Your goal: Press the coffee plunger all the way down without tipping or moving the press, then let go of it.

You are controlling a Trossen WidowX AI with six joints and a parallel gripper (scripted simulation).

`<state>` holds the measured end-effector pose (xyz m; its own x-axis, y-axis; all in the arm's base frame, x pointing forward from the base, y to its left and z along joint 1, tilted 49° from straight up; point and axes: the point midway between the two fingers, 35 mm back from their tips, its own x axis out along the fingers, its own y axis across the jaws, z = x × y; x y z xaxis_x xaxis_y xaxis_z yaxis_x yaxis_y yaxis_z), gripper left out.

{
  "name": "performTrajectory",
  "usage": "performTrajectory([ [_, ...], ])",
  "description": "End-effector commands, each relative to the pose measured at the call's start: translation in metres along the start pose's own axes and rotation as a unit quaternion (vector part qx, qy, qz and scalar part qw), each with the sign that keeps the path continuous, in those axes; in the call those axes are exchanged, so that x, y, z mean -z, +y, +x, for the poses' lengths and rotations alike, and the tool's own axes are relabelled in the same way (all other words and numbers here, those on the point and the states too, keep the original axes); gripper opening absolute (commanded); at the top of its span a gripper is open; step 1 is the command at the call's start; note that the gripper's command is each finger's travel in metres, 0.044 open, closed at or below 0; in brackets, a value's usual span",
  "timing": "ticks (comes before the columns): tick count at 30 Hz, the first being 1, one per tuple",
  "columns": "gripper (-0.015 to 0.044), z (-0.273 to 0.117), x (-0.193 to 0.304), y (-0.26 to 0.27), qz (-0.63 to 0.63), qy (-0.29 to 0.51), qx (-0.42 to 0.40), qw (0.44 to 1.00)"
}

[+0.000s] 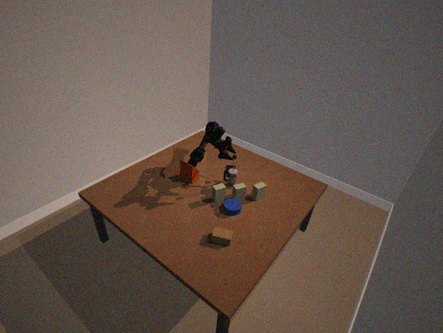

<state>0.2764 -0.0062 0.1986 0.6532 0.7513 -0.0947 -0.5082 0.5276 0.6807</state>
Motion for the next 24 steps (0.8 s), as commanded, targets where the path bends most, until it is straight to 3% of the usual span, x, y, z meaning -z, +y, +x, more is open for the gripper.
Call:
performTrajectory([
  [1, 0.0440, 0.0096, 0.0011, 0.0051, 0.007, -0.013, -0.007, 1.000],
  [9, 0.0440, 0.0099, 0.0013, 0.0053, 0.007, -0.014, -0.007, 1.000],
  [21, 0.0125, 0.0099, 0.0013, 0.0053, 0.007, -0.014, -0.007, 1.000],
  [24, 0.0117, 0.0099, 0.0013, 0.0053, 0.007, -0.014, -0.007, 1.000],
])
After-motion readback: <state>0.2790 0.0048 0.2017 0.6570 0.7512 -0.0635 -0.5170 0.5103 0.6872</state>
